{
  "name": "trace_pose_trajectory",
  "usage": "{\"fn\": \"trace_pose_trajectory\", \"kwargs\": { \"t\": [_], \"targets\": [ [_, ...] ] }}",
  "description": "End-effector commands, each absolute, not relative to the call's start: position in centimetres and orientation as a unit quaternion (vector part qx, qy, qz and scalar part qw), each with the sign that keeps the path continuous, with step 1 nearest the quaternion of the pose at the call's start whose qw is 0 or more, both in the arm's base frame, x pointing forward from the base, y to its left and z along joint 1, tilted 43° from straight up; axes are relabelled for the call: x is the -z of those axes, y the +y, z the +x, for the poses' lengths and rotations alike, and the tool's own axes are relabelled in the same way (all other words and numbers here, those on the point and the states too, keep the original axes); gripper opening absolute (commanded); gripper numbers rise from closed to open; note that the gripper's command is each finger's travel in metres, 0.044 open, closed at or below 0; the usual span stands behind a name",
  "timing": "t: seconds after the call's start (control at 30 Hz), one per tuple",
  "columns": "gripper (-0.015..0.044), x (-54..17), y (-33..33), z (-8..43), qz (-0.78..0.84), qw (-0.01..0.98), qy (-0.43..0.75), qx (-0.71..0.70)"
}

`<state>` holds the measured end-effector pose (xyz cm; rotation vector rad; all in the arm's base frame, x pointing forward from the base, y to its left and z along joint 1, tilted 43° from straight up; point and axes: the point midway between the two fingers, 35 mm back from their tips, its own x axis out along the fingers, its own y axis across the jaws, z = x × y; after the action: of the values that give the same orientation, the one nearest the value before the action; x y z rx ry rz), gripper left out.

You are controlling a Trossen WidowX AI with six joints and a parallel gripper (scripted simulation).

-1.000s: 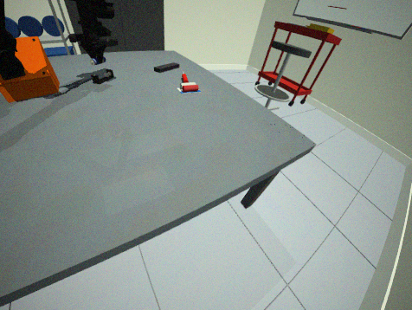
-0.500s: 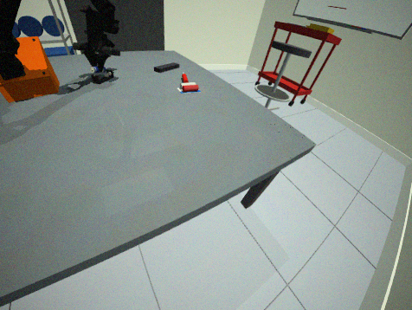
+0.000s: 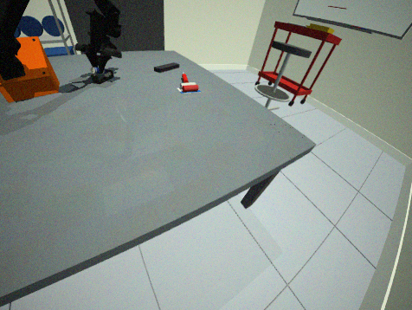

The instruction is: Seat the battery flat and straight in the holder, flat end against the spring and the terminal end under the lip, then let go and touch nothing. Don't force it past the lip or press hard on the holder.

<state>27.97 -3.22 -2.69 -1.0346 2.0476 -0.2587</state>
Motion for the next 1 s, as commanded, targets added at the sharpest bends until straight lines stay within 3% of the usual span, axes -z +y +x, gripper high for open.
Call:
{"fn": "trace_pose_trajectory", "kwargs": {
  "t": [0.0, 0.97],
  "targets": [
    [0.0083, 2.9, -3.3, 28.1, -0.408, 0.393, 0.816, 0.111],
    [0.0083, 4.0, -3.8, 28.5, -0.396, 0.327, 0.845, 0.146]
  ]
}}
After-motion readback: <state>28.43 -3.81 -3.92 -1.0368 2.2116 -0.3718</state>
